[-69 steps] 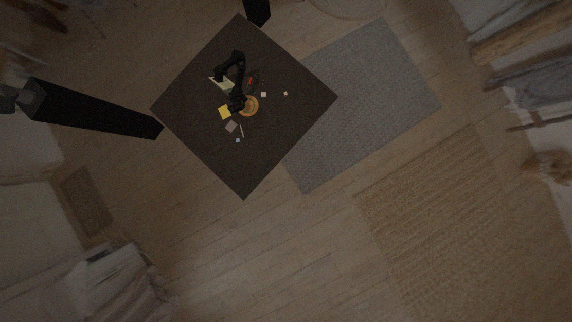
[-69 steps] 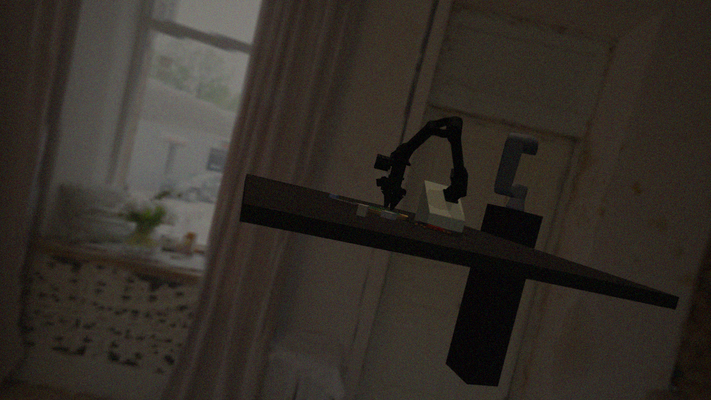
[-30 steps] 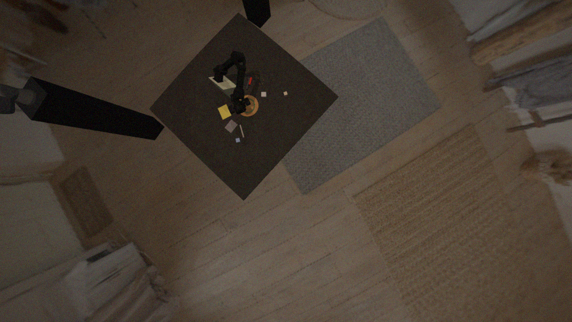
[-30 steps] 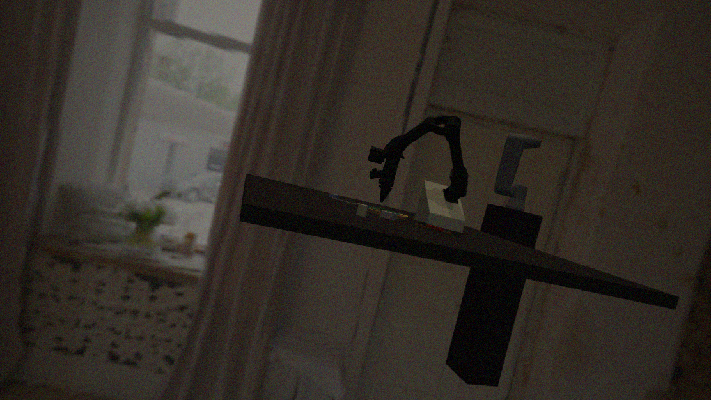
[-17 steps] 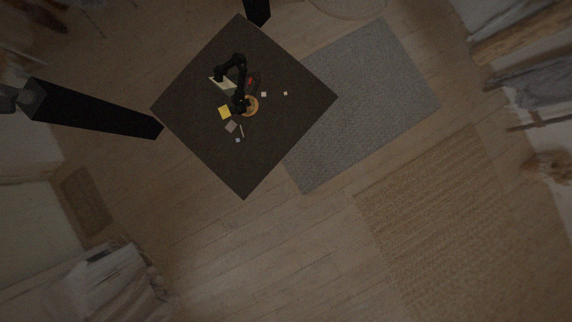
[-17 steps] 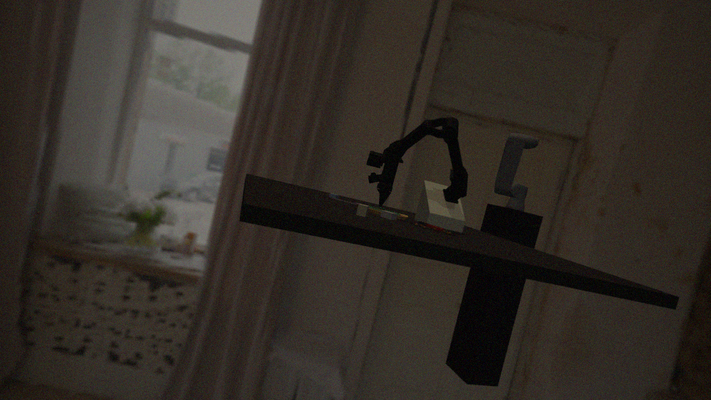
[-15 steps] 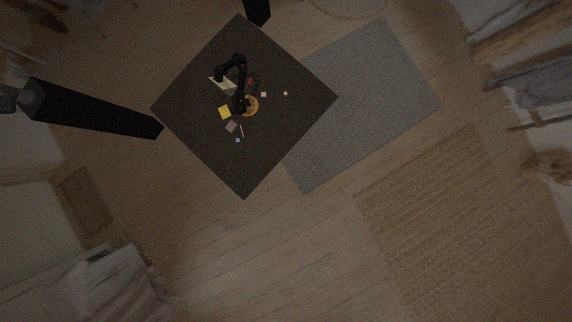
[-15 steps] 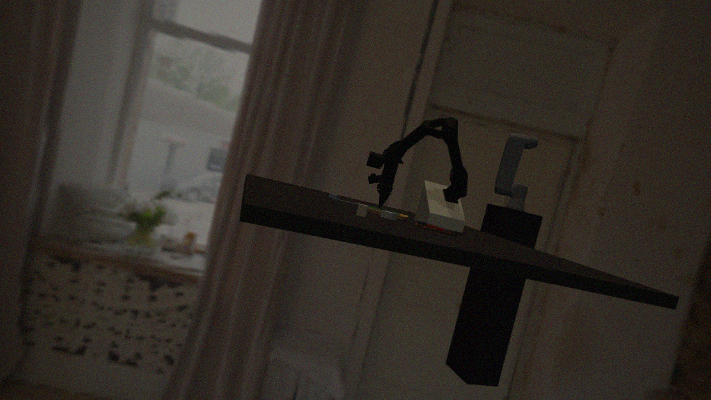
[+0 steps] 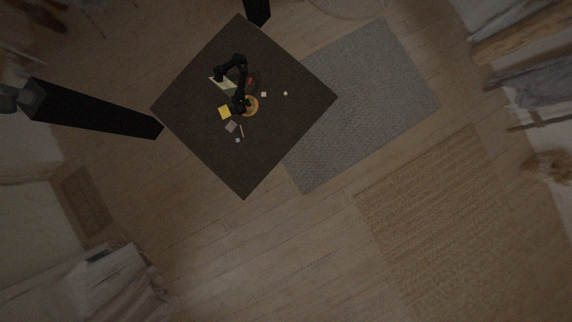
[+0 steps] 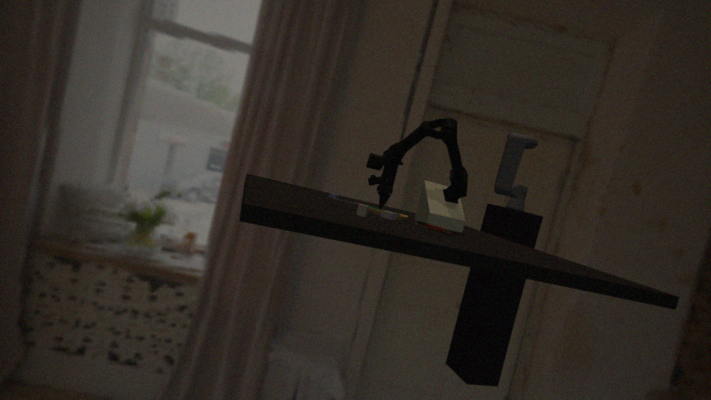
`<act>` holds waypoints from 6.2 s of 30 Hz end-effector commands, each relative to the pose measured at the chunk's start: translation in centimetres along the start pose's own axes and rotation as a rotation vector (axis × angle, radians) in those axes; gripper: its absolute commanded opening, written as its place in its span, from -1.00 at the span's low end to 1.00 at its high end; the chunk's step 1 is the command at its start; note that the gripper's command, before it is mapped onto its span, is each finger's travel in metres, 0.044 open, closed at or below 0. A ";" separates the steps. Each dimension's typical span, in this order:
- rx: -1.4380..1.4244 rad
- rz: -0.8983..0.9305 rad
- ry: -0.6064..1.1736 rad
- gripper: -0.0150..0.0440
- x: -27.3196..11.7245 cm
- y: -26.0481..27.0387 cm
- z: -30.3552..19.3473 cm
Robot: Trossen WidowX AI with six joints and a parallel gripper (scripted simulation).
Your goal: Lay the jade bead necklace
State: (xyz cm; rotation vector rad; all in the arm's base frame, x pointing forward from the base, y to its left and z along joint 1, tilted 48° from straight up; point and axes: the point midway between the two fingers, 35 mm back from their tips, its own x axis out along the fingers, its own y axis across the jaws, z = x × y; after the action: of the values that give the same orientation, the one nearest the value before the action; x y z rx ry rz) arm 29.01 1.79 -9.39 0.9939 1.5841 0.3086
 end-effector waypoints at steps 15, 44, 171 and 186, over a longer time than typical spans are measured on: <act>-0.001 0.000 -0.001 -0.49 0.0 0.0 0.0; 0.010 0.004 0.004 -0.49 -0.1 -0.8 -0.2; -0.043 0.004 0.005 -0.49 -0.6 -0.6 -1.2; -0.043 0.004 0.005 -0.49 0.2 -1.0 -1.0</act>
State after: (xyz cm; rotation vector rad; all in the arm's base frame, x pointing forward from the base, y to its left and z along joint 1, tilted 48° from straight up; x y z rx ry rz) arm 27.86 1.53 -9.60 0.9547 1.5662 0.3514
